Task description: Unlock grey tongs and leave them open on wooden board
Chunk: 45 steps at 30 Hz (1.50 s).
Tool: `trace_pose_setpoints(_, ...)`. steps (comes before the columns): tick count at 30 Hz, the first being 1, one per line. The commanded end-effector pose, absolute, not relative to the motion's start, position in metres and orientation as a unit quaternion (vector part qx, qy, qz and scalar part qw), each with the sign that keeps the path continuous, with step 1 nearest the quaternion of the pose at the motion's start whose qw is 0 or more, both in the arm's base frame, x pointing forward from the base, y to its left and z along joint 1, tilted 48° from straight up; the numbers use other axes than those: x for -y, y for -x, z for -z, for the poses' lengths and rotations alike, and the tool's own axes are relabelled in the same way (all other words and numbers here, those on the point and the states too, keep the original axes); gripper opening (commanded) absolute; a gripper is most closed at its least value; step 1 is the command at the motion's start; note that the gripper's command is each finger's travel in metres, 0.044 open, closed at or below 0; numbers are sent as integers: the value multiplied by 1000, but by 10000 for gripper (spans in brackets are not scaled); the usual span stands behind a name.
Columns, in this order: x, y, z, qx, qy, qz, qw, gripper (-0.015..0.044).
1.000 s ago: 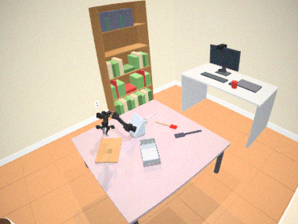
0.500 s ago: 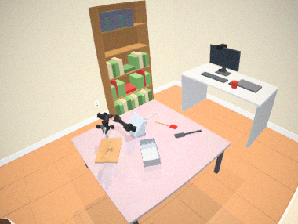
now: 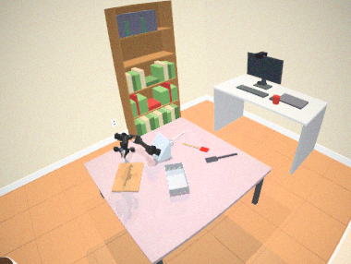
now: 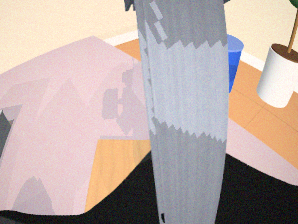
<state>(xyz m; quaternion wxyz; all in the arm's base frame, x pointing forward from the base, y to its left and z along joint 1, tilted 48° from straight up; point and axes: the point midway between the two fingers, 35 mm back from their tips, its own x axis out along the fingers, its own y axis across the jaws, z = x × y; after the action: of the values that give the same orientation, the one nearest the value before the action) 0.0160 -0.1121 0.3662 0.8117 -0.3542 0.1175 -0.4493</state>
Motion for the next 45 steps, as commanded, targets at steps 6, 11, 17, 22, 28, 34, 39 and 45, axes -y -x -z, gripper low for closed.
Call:
trace_pose_setpoints(6,112,-16,-367,-117,355,450,811,-150)
trace_pose_setpoints(11,112,-16,-367,-117,355,450,811,-150)
trace_pose_setpoints(17,112,-16,-367,-123,353,451,811,-150)
trace_pose_setpoints(22,114,-20,-368,-153,341,455,809,-150)
trace_pose_setpoints(28,116,-24,-369,-193,320,461,805,-150)
trace_pose_setpoints(34,120,-27,-369,-233,296,469,798,-150)
trace_pose_setpoints(39,123,-30,-369,-263,273,478,793,-150)
trace_pose_setpoints(45,128,-33,-368,-301,244,488,782,-150)
